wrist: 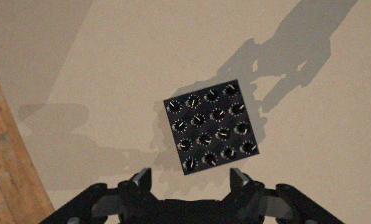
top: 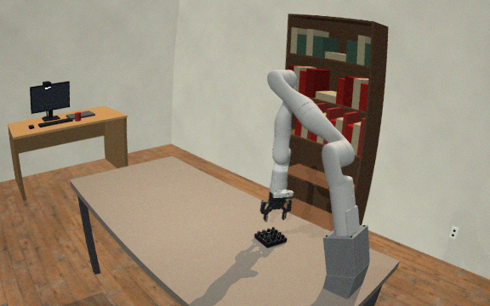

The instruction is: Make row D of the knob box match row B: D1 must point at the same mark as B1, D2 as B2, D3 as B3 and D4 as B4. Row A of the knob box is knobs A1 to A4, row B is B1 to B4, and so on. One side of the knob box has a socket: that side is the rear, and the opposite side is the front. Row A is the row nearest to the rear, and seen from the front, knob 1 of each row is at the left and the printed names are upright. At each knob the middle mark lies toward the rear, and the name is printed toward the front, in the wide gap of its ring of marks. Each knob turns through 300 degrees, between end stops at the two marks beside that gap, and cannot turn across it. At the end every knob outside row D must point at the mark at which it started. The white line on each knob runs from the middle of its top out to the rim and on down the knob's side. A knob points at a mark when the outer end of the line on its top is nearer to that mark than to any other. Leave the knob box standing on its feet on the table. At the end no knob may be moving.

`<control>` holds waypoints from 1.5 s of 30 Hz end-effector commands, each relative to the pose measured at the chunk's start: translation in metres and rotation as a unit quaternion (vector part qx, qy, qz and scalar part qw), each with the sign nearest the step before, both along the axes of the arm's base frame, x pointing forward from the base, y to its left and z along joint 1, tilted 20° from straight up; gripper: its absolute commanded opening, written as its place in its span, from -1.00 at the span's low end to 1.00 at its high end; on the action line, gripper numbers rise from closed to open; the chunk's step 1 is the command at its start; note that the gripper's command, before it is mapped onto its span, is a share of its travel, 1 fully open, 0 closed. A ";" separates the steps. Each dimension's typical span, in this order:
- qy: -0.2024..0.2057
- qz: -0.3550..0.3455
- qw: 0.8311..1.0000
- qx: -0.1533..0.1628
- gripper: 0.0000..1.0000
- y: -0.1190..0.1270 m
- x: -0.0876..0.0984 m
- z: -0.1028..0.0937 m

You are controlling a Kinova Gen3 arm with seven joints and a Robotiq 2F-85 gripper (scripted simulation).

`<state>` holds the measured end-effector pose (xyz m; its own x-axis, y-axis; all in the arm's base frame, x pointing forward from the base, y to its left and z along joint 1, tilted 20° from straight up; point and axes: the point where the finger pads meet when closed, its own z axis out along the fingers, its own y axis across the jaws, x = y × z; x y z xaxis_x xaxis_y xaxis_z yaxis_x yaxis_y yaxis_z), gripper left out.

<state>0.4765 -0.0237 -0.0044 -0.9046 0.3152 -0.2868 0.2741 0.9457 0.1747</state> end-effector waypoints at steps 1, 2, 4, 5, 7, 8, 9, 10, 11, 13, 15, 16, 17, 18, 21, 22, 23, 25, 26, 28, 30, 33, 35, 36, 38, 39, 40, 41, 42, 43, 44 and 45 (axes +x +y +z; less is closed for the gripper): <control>0.000 0.003 1.000 -0.002 1.00 -0.001 -0.002 0.003; 0.000 0.003 1.000 -0.002 1.00 -0.001 -0.002 0.004; -0.001 0.003 1.000 -0.001 1.00 -0.001 -0.002 0.008; -0.002 0.003 1.000 -0.001 1.00 -0.001 -0.002 0.010; -0.002 0.003 1.000 -0.001 1.00 -0.001 -0.003 0.012; -0.002 0.003 1.000 -0.001 1.00 -0.001 -0.003 0.014; -0.002 0.003 1.000 -0.001 1.00 -0.001 -0.004 0.015; -0.002 0.003 1.000 -0.001 1.00 -0.002 -0.004 0.017; -0.002 0.003 1.000 -0.001 1.00 -0.002 -0.005 0.018; -0.002 0.003 1.000 -0.001 1.00 -0.002 -0.006 0.021; -0.002 0.003 1.000 -0.001 1.00 -0.002 -0.007 0.024; -0.002 0.003 1.000 -0.001 1.00 -0.002 -0.007 0.024; -0.002 0.003 1.000 -0.001 1.00 -0.002 -0.007 0.024; -0.002 0.003 1.000 -0.001 1.00 -0.002 -0.008 0.026; -0.002 0.003 1.000 -0.001 1.00 -0.003 -0.010 0.031; -0.002 0.003 1.000 -0.001 1.00 -0.003 -0.011 0.033; -0.002 0.003 1.000 -0.001 1.00 -0.003 -0.011 0.035; -0.002 0.003 1.000 -0.001 1.00 -0.003 -0.013 0.039; -0.002 0.003 1.000 -0.001 1.00 -0.004 -0.014 0.042; -0.001 0.003 1.000 -0.001 1.00 -0.004 -0.016 0.046; -0.001 0.003 1.000 -0.001 1.00 -0.004 -0.017 0.052; -0.001 0.003 1.000 -0.001 1.00 -0.005 -0.019 0.057; -0.001 0.003 1.000 -0.001 1.00 -0.005 -0.020 0.060; -0.001 0.003 1.000 -0.001 1.00 -0.005 -0.021 0.062; -0.001 0.003 1.000 -0.001 1.00 -0.006 -0.023 0.068; -0.001 0.003 1.000 -0.001 1.00 -0.006 -0.025 0.071; -0.001 0.003 1.000 -0.001 1.00 -0.006 -0.025 0.073; -0.001 0.003 1.000 -0.001 1.00 -0.006 -0.026 0.076; -0.001 0.003 1.000 -0.001 1.00 -0.007 -0.027 0.079; -0.001 0.003 1.000 -0.001 1.00 -0.007 -0.028 0.081; -0.001 0.003 1.000 -0.001 1.00 -0.007 -0.029 0.084; -0.001 0.003 1.000 -0.001 1.00 -0.007 -0.030 0.086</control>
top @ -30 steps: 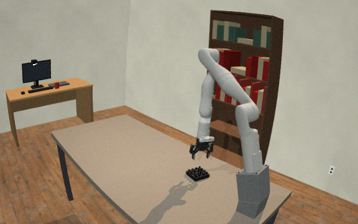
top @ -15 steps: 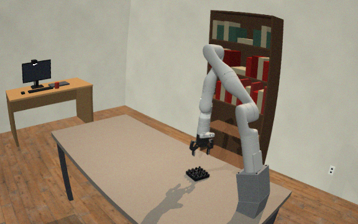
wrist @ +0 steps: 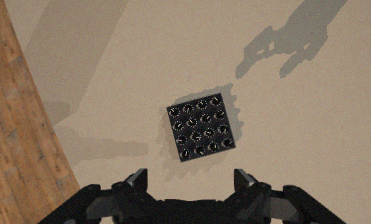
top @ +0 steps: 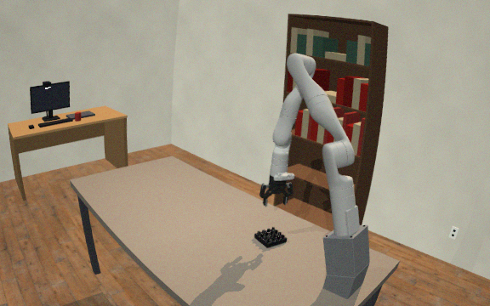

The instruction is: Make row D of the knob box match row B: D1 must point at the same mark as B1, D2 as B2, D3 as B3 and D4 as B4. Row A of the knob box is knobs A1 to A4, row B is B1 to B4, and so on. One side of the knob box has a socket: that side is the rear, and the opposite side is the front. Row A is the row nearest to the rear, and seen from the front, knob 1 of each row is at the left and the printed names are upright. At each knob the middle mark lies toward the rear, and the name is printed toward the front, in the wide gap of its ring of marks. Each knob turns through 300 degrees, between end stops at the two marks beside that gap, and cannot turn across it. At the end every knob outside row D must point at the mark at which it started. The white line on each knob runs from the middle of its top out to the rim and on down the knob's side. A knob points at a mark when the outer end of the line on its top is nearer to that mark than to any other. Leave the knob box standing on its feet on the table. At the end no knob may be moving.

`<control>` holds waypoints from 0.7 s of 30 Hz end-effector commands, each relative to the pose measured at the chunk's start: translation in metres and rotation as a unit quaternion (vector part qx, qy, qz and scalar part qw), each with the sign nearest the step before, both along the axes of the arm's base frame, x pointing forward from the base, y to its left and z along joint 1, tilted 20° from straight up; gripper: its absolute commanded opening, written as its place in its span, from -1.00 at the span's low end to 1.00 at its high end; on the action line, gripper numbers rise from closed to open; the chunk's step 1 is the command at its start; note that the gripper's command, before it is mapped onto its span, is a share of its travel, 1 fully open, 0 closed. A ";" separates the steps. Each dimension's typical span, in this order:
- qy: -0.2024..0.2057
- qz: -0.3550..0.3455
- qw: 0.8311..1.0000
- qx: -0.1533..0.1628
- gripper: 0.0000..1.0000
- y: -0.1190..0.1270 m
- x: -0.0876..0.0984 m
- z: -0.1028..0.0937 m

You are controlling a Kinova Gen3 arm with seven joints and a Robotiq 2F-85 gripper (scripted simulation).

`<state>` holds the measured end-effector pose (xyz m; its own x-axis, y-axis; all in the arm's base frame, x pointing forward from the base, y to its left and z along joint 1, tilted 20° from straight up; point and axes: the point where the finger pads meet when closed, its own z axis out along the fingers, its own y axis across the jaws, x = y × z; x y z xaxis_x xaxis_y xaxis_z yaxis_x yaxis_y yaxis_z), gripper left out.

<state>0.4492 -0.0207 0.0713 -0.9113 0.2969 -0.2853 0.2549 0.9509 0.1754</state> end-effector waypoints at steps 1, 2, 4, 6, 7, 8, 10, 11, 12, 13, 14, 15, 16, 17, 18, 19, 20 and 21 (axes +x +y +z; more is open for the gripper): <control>-0.001 -0.008 1.000 -0.002 1.00 -0.010 -0.004 0.012; -0.001 -0.008 1.000 -0.002 1.00 -0.011 -0.005 0.015; -0.001 -0.008 1.000 -0.002 1.00 -0.011 -0.006 0.019; -0.001 -0.008 1.000 -0.002 1.00 -0.011 -0.006 0.019; -0.001 -0.008 1.000 -0.002 1.00 -0.011 -0.007 0.020; -0.001 -0.008 1.000 -0.002 1.00 -0.011 -0.007 0.022; -0.001 -0.008 1.000 -0.002 1.00 -0.011 -0.008 0.025; -0.001 -0.008 1.000 -0.002 1.00 -0.011 -0.009 0.026; -0.001 -0.008 1.000 -0.002 1.00 -0.012 -0.009 0.027; -0.001 -0.008 1.000 -0.002 1.00 -0.012 -0.009 0.028; -0.001 -0.008 1.000 -0.002 1.00 -0.012 -0.010 0.029; -0.001 -0.008 1.000 -0.002 1.00 -0.012 -0.010 0.030; -0.001 -0.008 1.000 -0.002 1.00 -0.012 -0.010 0.030; -0.001 -0.008 1.000 -0.002 1.00 -0.012 -0.010 0.031; -0.001 -0.008 1.000 -0.002 1.00 -0.012 -0.011 0.031; -0.001 -0.008 1.000 -0.002 1.00 -0.012 -0.011 0.031; -0.001 -0.008 1.000 -0.002 1.00 -0.012 -0.011 0.031; -0.001 -0.008 1.000 -0.002 1.00 -0.012 -0.011 0.032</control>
